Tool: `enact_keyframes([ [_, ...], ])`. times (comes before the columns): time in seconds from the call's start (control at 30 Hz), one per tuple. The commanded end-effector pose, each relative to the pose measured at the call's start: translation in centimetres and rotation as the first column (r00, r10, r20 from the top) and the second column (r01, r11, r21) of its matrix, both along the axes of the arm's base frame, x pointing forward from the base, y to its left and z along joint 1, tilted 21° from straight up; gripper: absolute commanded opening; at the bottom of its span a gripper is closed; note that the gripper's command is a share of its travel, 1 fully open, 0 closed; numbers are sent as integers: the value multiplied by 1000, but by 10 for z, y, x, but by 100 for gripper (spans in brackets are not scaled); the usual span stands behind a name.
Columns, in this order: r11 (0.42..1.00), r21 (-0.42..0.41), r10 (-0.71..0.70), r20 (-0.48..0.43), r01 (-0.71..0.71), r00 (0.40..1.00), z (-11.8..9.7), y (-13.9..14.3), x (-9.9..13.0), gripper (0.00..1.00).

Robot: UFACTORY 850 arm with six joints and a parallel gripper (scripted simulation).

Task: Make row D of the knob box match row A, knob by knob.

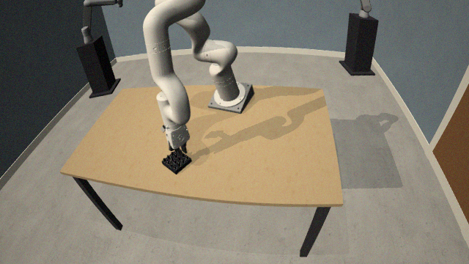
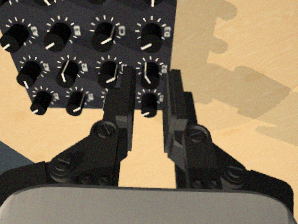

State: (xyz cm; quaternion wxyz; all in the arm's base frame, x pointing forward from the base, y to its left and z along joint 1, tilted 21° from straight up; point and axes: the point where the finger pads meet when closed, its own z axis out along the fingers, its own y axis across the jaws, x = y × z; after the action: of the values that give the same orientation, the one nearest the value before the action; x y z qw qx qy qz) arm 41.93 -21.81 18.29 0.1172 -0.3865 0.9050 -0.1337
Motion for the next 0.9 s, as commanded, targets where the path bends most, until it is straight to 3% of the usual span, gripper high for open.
enact_keyframes([
  [0.0,1000,0,0,2,0,1000,1,0,0,19],
  [0.87,1000,0,0,2,0,1000,-5,-1,3,19],
])
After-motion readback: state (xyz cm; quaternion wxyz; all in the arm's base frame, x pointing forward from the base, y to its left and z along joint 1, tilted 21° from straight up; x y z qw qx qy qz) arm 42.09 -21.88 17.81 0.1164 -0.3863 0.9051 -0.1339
